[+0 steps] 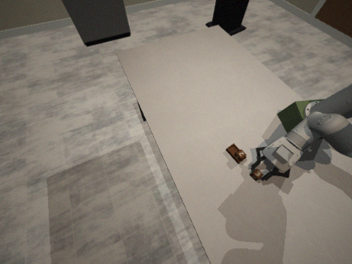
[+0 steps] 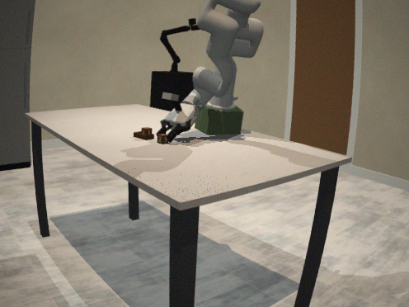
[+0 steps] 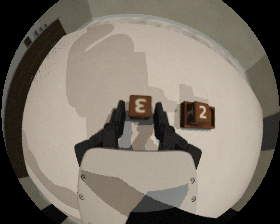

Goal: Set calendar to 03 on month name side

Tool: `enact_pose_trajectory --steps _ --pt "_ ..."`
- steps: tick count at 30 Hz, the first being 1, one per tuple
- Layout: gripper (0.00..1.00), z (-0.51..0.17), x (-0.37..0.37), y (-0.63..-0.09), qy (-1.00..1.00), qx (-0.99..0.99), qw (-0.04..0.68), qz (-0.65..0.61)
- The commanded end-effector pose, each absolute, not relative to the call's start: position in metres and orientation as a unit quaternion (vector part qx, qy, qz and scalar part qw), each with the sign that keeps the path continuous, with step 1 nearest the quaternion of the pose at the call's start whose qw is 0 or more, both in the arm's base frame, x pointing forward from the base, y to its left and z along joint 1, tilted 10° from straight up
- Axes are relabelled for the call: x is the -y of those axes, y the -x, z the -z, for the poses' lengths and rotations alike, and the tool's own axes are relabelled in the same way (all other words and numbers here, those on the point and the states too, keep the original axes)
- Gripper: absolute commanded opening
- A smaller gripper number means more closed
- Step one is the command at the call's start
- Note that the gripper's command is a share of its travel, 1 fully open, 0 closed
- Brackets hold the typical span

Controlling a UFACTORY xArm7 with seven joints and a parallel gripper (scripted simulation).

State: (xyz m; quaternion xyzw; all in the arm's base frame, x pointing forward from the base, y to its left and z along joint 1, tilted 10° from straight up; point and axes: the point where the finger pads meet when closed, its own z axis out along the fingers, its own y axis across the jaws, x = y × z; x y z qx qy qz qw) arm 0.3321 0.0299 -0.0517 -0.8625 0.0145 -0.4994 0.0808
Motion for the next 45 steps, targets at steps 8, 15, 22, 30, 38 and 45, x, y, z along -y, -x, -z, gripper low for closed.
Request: enact_pose_trajectory --steps 8,15,22,30,38,45 --pt "0.47 0.0515 -0.0295 -0.3322 0.862 -0.015 0.081 0.5" --pt "0.47 0.0515 -0.0295 -0.3322 0.862 -0.015 0.081 0.5" --pt "0.47 0.0515 -0.0295 -0.3322 0.862 -0.015 0.081 0.5" --pt "0.47 0.0515 -0.0295 -0.3322 0.862 -0.015 0.081 0.5" --pt "0.27 0.0515 -0.0295 -0.3322 0.862 -0.015 0.081 0.5" --pt "0.27 0.0515 -0.0295 -0.3322 0.862 -0.015 0.081 0.5"
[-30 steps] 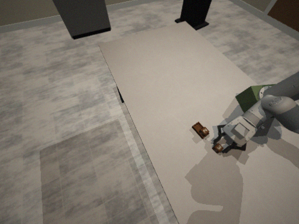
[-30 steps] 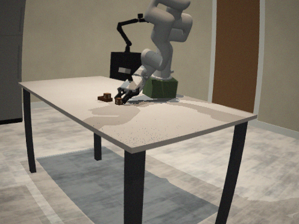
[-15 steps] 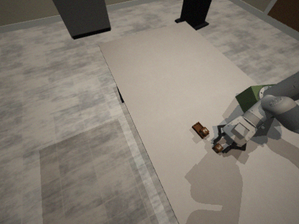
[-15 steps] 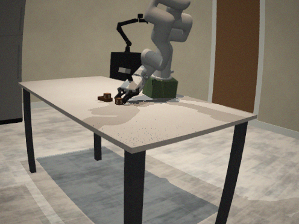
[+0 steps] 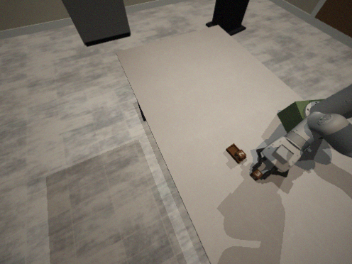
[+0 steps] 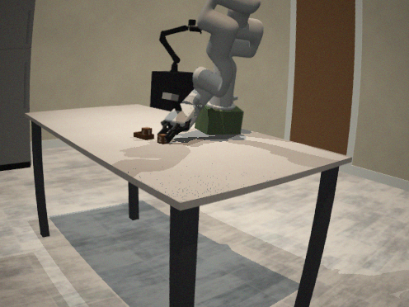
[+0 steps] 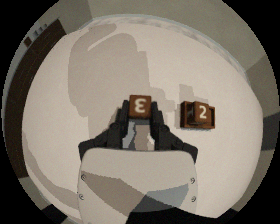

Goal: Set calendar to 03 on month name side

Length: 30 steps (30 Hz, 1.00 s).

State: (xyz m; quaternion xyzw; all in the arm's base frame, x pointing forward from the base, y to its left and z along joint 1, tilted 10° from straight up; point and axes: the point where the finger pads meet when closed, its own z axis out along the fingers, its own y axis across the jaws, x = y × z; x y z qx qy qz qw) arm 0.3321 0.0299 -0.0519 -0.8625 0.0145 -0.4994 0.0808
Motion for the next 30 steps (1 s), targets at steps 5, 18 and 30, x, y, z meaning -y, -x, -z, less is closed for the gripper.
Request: enact_pose_trajectory --steps 5,18,30 --pt "0.27 0.052 -0.029 -0.332 0.862 -0.015 0.081 0.5" --pt "0.27 0.052 -0.029 -0.332 0.862 -0.015 0.081 0.5" --pt "0.27 0.034 -0.027 -0.331 0.862 -0.015 0.081 0.5"
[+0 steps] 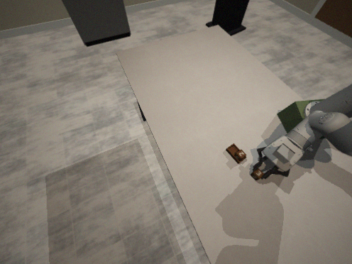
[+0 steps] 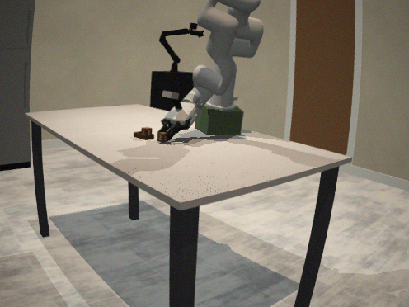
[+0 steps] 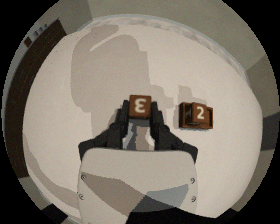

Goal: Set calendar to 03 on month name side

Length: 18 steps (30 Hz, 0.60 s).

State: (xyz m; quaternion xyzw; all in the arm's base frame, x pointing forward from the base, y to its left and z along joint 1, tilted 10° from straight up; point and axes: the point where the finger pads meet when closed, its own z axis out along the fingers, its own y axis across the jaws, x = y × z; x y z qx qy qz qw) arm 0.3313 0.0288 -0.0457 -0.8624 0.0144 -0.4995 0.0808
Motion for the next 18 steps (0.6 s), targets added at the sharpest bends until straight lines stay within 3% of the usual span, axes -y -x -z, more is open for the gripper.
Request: enact_pose_trajectory --steps 1,18 --pt "0.27 0.03 -0.026 -0.33 0.862 -0.015 0.081 0.5" --pt "0.27 -0.016 -0.019 -0.326 0.862 -0.015 0.08 0.5"
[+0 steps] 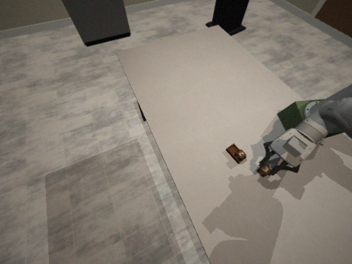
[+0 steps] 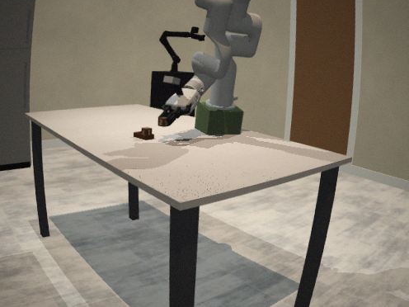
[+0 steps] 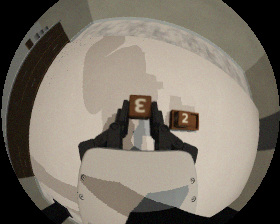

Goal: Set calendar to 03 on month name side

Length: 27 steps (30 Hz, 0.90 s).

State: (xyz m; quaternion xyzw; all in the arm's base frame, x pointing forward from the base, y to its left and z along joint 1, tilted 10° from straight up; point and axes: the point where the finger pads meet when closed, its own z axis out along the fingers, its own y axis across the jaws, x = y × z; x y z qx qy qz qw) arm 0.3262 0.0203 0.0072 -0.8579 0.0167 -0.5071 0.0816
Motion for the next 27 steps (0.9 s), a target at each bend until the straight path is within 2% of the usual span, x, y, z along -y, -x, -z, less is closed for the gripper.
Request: enact_pose_trajectory --steps 1,27 --pt "0.27 -0.0167 -0.0185 -0.3263 0.862 -0.015 0.08 0.5" --pt "0.27 -0.0174 -0.0197 -0.3329 0.882 -0.018 0.073 0.465"
